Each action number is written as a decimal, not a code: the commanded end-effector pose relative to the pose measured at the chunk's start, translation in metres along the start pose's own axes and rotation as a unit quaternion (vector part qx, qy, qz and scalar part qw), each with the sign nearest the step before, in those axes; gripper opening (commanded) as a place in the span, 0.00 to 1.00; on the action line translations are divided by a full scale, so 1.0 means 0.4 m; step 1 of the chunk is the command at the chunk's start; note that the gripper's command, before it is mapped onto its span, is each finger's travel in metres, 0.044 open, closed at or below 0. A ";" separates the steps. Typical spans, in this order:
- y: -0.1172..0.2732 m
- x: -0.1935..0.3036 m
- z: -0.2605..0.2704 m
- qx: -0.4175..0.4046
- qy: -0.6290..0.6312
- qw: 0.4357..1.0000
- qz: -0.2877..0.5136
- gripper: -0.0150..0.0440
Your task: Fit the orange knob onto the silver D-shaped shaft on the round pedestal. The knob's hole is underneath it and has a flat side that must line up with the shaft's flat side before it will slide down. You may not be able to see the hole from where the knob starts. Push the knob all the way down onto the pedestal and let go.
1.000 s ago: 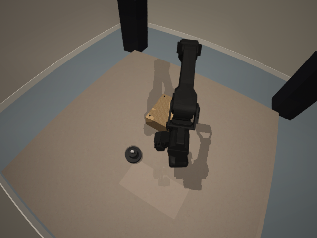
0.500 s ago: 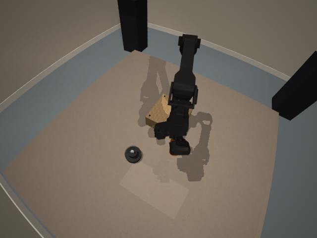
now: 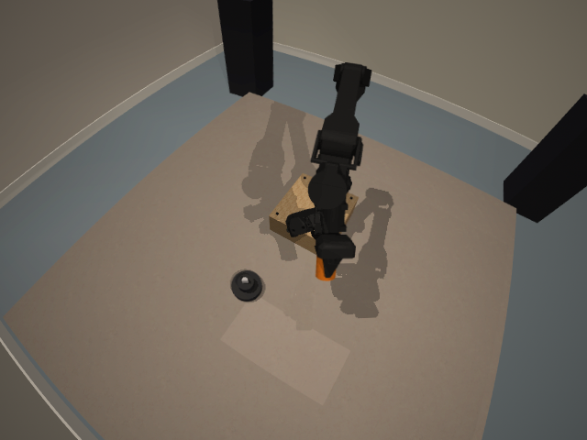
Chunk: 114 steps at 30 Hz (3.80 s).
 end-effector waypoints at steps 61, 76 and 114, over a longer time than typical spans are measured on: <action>0.040 0.005 -0.006 -0.129 0.008 0.992 0.009 0.25; -0.018 0.003 -0.021 0.013 0.006 1.000 -0.002 0.25; -0.168 -0.002 -0.064 0.314 0.005 0.949 -0.025 0.25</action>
Point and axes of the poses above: the point midway between the two fingers, 35 mm back from their tips, its own y axis back along the fingers, its own z axis across the jaws, x = y × z, the point moved 1 cm from there along y, back along the fingers, and after that the axes turned 4 degrees about -y, right-handed, at the moved point
